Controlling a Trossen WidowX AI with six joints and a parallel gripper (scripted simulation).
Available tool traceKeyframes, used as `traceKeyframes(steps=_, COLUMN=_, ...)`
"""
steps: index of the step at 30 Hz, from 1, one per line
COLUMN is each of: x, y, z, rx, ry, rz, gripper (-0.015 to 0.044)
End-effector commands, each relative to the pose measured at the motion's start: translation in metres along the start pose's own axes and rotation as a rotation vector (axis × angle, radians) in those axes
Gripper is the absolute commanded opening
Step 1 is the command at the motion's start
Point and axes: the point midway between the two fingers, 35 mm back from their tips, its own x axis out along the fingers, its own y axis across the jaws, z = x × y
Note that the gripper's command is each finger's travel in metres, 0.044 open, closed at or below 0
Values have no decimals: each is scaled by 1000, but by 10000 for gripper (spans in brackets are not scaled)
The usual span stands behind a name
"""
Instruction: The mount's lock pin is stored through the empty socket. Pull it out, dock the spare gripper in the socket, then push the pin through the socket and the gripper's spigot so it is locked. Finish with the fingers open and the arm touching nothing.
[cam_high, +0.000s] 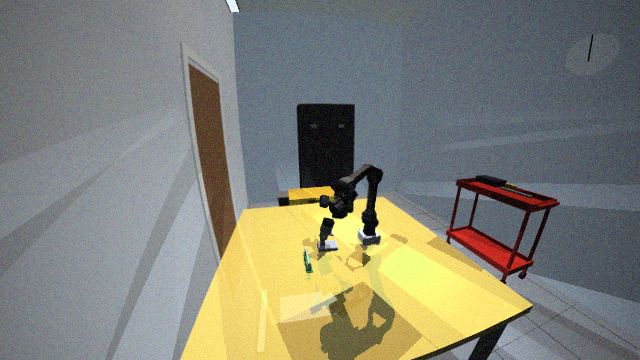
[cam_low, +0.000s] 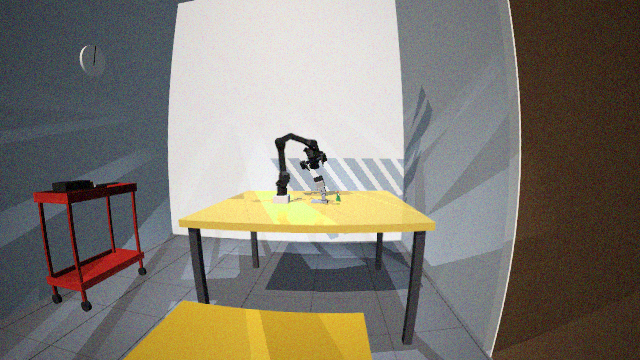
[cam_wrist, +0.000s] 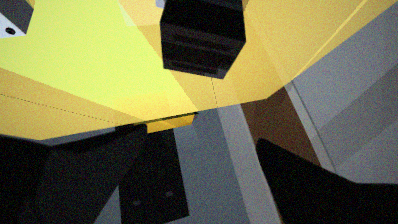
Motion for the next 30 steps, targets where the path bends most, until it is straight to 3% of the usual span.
traceKeyframes(steps=1, x=-4, y=-3, z=-8, rx=-3, ry=-13, rz=-20, gripper=440)
traceKeyframes(steps=8, x=-4, y=-3, z=-7, rx=-1, ry=-16, rz=-16, gripper=440)
traceKeyframes(steps=11, x=-18, y=-5, z=5, rx=4, ry=-59, rz=-55, gripper=361)
traceKeyframes(steps=18, x=-95, y=4, z=55, rx=4, ry=-296, rz=-214, gripper=180)
traceKeyframes(steps=21, x=-121, y=14, z=68, rx=-4, ry=-376, rz=-251, gripper=180)
traceKeyframes(steps=27, x=-123, y=14, z=70, rx=-7, ry=-381, rz=-246, gripper=180)
traceKeyframes(steps=30, x=-118, y=-5, z=86, rx=-41, ry=-385, rz=-137, gripper=180)
